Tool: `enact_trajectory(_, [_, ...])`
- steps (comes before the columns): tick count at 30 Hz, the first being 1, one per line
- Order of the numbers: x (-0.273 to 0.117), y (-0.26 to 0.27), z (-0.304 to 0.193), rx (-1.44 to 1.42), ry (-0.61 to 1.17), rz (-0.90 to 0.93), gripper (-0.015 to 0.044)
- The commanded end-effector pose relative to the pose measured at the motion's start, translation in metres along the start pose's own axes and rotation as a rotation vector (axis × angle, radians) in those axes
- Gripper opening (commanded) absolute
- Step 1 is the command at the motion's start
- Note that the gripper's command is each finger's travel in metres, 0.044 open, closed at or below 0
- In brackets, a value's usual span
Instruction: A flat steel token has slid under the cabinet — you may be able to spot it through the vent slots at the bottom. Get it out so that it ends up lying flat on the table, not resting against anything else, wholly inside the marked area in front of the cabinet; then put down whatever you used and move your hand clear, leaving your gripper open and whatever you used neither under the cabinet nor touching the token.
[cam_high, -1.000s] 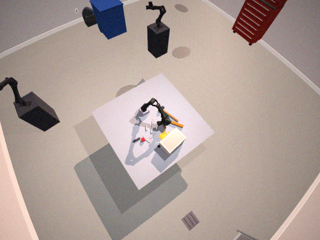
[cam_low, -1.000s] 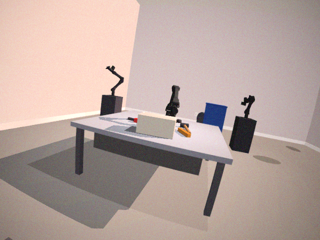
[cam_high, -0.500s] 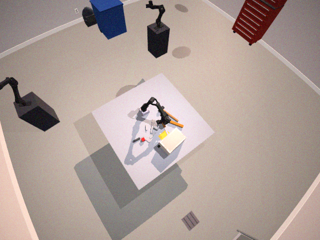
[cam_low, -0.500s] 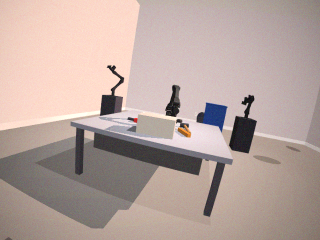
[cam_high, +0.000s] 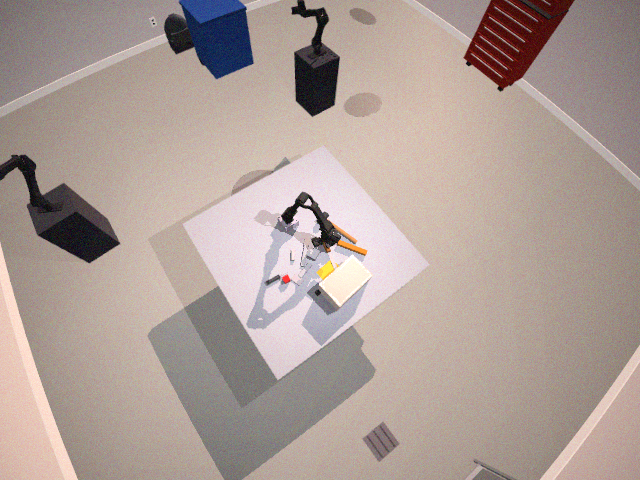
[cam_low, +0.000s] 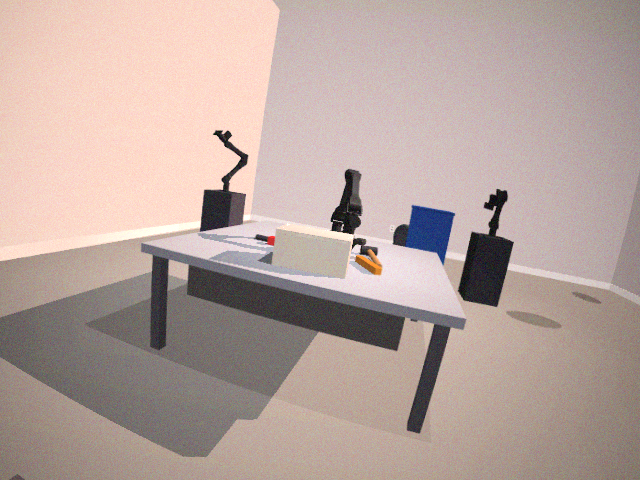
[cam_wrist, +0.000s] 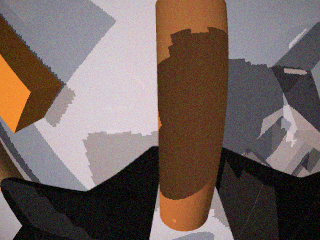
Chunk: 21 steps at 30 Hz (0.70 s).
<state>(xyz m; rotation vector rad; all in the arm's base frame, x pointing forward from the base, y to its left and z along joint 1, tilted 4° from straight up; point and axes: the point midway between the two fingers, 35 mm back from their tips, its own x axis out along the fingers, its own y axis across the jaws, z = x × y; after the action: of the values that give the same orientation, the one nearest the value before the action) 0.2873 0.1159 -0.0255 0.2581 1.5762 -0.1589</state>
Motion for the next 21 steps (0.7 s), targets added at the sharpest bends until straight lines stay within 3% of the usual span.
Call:
enact_trajectory(1, [0.001,0.0,-0.008,0.0,0.004,-0.002,0.0])
enact_trajectory(21, [0.001,0.001,-0.037,0.0,0.007,-0.001,0.0])
